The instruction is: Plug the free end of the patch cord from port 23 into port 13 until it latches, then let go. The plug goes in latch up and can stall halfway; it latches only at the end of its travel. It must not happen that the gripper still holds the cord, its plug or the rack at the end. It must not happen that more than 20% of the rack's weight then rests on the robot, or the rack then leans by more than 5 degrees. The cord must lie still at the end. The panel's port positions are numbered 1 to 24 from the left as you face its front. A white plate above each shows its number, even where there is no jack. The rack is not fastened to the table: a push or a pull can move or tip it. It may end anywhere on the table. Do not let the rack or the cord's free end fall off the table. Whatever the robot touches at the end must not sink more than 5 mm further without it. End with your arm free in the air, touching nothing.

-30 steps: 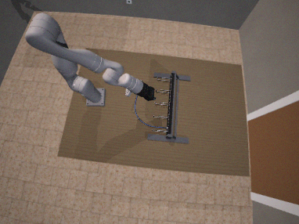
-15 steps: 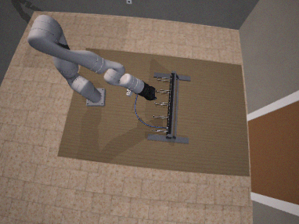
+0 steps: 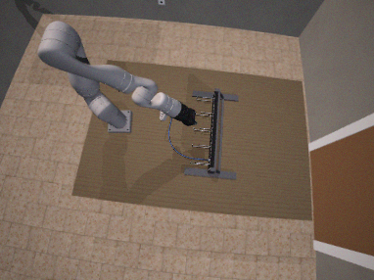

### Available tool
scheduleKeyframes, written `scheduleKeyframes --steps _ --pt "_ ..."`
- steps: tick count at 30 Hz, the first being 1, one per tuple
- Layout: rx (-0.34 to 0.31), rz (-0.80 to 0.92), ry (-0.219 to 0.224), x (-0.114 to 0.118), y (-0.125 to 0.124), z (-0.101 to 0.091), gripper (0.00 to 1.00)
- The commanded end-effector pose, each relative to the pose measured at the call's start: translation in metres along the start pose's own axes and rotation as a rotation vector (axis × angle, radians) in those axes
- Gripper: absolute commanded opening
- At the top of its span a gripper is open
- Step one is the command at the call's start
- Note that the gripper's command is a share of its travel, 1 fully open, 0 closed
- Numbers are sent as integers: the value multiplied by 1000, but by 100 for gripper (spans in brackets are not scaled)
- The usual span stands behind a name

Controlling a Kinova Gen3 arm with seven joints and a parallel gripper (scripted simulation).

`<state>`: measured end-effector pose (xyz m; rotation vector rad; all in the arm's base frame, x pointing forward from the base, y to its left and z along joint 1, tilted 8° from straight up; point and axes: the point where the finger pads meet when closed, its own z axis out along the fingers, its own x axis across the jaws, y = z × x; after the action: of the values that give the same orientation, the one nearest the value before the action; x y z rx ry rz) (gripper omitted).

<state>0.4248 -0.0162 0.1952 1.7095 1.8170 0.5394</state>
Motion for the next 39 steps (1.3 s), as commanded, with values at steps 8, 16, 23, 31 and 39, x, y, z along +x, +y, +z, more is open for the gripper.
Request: scheduleKeyframes --steps 8,16,23,31,39 --pt "4 27 -22 -15 -2 6 0" --pt "4 27 -22 -15 -2 14 0" --pt "4 27 -22 -15 -2 21 0" --pt "4 27 -22 -15 -2 32 0" --pt "4 27 -22 -16 -2 51 0"
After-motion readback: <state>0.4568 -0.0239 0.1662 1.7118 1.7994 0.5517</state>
